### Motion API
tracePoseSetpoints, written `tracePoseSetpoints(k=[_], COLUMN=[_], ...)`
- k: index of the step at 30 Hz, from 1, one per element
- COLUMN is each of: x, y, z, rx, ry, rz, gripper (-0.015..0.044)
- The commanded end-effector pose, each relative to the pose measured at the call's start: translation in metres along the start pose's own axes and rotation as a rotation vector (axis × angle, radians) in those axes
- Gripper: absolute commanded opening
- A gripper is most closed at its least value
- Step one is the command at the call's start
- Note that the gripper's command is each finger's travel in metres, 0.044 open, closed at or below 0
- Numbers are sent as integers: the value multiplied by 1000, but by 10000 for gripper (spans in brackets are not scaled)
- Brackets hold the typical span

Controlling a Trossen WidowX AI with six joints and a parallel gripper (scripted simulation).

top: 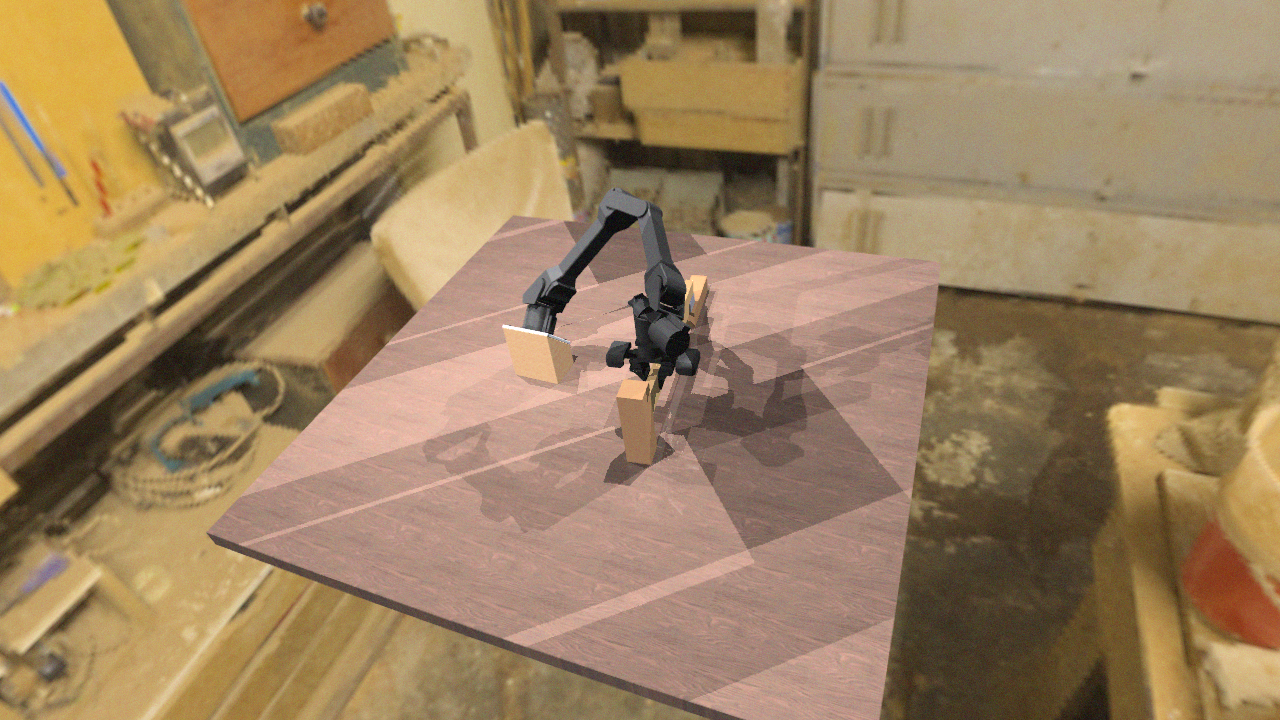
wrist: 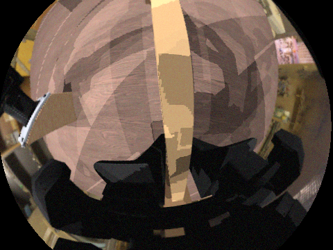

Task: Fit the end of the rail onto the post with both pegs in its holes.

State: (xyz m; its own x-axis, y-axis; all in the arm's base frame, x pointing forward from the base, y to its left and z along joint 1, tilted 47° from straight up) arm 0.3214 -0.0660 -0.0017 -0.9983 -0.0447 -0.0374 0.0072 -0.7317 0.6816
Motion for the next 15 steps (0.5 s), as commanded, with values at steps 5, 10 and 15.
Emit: tracePoseSetpoints(k=[5,10,15], x=[-2,-2,-2], y=[2,2,2], z=[-4,-5,-7], rx=[6,6,6], ry=[2,2,2], rz=[-8,-8,-8], gripper=[0,0,0])
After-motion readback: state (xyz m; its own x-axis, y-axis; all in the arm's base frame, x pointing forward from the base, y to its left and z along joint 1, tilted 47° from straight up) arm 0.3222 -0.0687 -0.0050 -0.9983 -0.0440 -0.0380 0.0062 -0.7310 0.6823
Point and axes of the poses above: the point midway between the two fingers, 35 mm back from their tips, its own y axis back along the fingers, its own x axis across the jaws, z = x × y, the point moved 5 cm from there along y, back along the fingers, and after that the axes turned 6 degrees about -y, right-handed, at the moved point
